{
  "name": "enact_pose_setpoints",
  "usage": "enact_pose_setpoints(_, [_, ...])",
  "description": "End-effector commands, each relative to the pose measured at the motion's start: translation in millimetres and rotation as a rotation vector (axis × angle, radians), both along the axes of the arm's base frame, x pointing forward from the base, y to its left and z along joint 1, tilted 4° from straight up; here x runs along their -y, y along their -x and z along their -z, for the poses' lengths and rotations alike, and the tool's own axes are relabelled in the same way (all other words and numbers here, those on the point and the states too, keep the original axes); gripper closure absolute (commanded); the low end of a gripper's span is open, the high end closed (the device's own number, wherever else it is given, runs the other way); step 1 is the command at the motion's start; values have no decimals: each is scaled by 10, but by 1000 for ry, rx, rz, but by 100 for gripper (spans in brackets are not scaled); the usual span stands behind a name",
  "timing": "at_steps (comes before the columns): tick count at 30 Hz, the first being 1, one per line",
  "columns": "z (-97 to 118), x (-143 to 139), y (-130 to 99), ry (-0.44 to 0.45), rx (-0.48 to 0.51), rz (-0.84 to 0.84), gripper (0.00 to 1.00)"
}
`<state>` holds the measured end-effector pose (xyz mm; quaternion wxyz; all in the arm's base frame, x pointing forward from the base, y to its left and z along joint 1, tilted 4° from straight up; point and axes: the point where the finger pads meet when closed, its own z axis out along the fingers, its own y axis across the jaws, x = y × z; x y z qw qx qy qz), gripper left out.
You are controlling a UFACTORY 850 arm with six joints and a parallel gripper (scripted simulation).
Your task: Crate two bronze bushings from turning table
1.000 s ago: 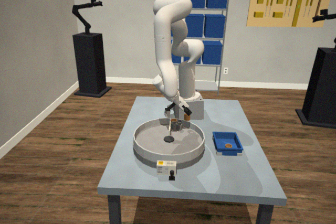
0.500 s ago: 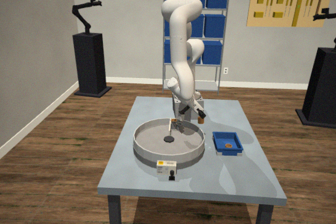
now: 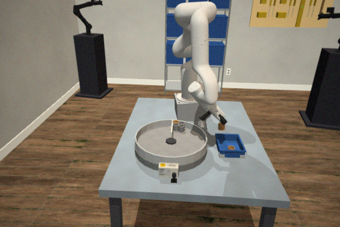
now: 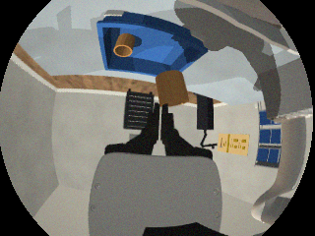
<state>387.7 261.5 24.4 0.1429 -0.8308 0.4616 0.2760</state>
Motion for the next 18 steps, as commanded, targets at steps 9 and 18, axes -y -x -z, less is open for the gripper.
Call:
enact_pose_setpoints(9, [48, -564, -177, 1, 0, 0, 100])
enact_pose_setpoints(18, [48, -572, -179, 1, 0, 0, 100])
